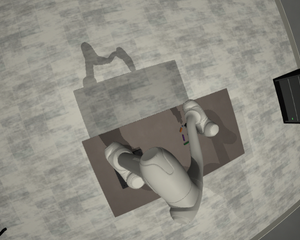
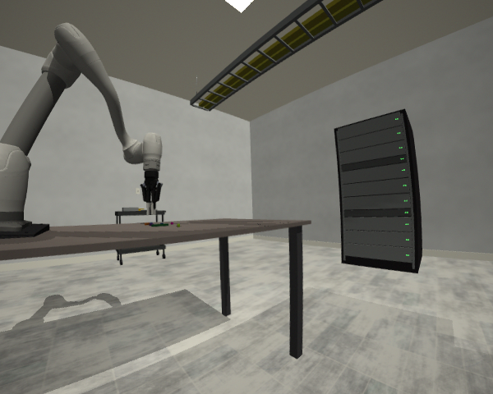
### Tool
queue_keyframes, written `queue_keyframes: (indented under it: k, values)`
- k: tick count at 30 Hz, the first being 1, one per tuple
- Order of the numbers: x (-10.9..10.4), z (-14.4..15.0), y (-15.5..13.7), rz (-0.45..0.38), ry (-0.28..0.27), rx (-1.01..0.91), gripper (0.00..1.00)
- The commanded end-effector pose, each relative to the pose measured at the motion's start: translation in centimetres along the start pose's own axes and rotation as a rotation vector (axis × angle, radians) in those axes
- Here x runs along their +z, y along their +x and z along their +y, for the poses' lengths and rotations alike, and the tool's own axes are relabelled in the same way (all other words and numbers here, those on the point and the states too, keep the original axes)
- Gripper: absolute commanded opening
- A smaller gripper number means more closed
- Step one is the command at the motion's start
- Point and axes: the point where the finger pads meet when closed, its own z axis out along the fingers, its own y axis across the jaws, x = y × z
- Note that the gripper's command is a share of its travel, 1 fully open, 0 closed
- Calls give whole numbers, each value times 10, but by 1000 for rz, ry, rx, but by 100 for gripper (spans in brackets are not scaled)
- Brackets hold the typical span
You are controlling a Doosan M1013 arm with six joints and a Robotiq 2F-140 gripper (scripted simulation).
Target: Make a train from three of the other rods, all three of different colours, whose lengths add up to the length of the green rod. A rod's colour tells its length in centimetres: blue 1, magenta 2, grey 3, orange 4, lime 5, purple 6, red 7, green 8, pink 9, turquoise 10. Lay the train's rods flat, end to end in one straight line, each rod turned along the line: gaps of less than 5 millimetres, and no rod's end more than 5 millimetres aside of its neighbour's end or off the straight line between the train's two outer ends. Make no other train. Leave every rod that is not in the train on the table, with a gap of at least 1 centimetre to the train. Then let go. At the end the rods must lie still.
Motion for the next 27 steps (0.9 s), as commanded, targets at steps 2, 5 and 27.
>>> queue_keyframes:
  k: [2, 5, 27]
  values:
    - [9, 0, -1, -3, -4, -9, 15]
    - [14, 0, -1, -3, -4, -9, 15]
    - [32, 0, -1, -3, -4, -9, 15]
